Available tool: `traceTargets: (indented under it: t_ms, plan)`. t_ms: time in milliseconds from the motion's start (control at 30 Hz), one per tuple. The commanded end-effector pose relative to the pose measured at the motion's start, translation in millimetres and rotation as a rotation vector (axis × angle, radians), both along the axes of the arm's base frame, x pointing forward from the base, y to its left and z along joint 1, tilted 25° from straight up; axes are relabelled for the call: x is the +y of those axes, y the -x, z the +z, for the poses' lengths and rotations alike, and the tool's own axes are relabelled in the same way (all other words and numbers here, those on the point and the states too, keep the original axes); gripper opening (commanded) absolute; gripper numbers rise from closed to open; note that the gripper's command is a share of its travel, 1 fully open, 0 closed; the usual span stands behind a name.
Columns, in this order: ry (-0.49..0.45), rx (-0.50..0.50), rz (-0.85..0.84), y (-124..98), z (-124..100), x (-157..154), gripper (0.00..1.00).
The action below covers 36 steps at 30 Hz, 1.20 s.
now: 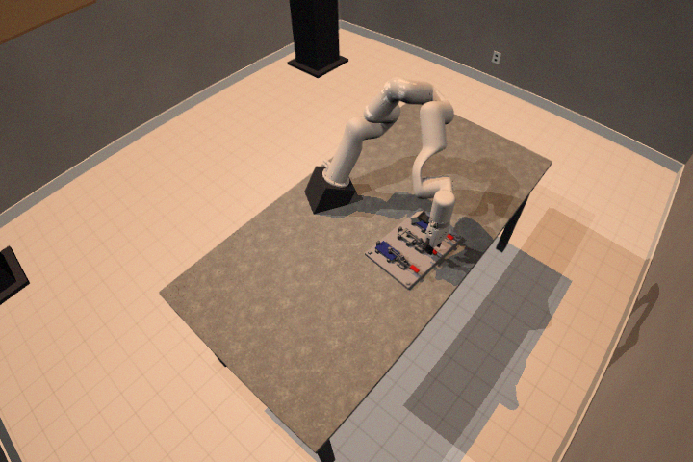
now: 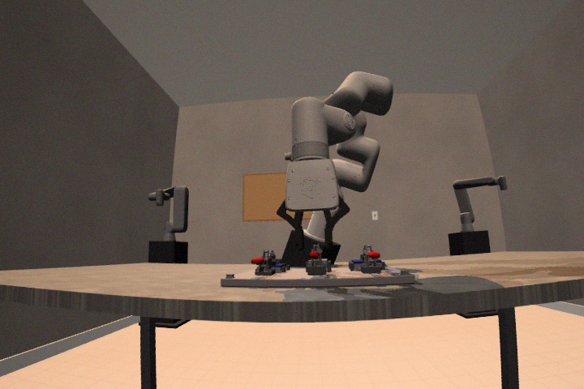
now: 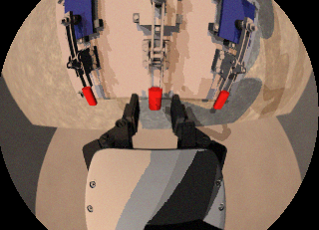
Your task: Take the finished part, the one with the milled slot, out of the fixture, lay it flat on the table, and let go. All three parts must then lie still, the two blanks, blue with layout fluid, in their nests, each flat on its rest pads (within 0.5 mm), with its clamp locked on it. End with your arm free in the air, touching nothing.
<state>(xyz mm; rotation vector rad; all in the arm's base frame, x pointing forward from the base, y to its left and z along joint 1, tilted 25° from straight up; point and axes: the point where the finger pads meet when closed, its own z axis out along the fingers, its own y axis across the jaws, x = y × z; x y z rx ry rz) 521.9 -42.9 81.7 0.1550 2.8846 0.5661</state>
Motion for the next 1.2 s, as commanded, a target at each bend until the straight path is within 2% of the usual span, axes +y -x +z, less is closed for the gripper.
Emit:
traceTargets:
  t_ms: [0,400,1100,1133,1167]
  plan:
    - [0.001,-0.004,-0.001,-1.6,0.2,-0.1,0.47]
    - [0.001,-0.004,-0.001,-7.4,-18.8,7.3,0.47]
    - [0.001,-0.004,-0.001,-8.5,-22.4,8.8,0.47]
    - [0.001,-0.004,-0.001,-8.5,-22.4,8.8,0.00]
    - [0.001,-0.004,-0.001,-8.5,-22.3,8.8,0.00]
